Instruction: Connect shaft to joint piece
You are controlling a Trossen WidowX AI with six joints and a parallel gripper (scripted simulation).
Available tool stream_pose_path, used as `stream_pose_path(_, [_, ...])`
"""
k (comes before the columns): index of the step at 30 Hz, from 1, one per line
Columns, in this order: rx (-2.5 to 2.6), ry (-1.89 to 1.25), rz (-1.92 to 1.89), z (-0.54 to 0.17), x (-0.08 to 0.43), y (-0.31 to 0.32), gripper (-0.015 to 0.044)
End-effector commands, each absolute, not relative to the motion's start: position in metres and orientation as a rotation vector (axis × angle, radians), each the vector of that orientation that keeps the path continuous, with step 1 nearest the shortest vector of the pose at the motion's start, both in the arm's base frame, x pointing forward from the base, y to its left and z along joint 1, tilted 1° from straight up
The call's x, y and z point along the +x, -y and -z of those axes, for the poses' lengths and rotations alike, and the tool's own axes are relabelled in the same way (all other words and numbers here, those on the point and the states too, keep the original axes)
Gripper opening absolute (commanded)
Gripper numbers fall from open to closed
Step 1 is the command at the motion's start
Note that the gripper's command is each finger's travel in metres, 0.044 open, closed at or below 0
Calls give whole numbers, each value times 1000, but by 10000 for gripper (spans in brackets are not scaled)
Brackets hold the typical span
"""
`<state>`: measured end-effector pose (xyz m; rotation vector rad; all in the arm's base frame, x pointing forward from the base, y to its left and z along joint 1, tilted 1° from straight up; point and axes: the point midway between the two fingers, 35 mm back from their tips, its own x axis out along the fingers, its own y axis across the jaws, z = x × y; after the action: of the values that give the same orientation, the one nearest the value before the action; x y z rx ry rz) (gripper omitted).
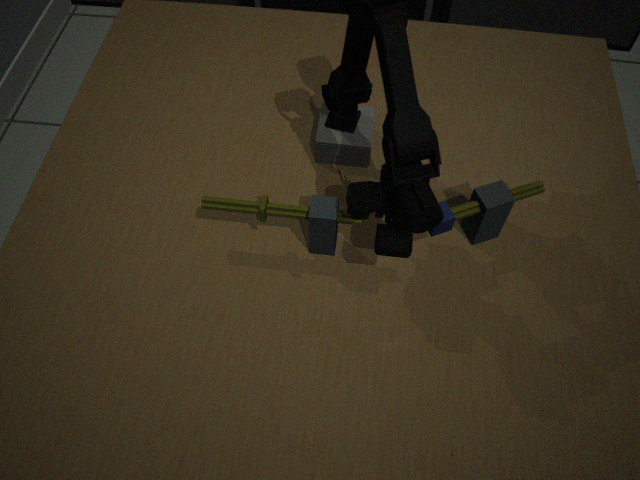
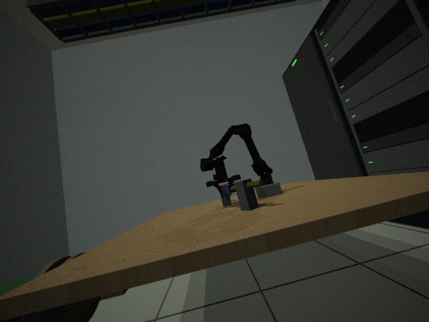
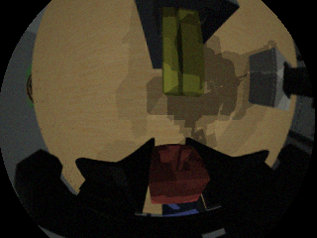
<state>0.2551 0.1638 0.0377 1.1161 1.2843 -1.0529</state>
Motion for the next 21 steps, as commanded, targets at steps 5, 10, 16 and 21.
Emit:
stream_pose_path(5, [1115,-1283,1053,-38,255,-164,147])
stream_pose_path(10, [1115,-1283,1053,-38,255,-164,226])
stream_pose_path(16, [1115,-1283,1053,-38,255,-164,383])
stream_pose_path(21, [1115,-1283,1053,-38,255,-164,440])
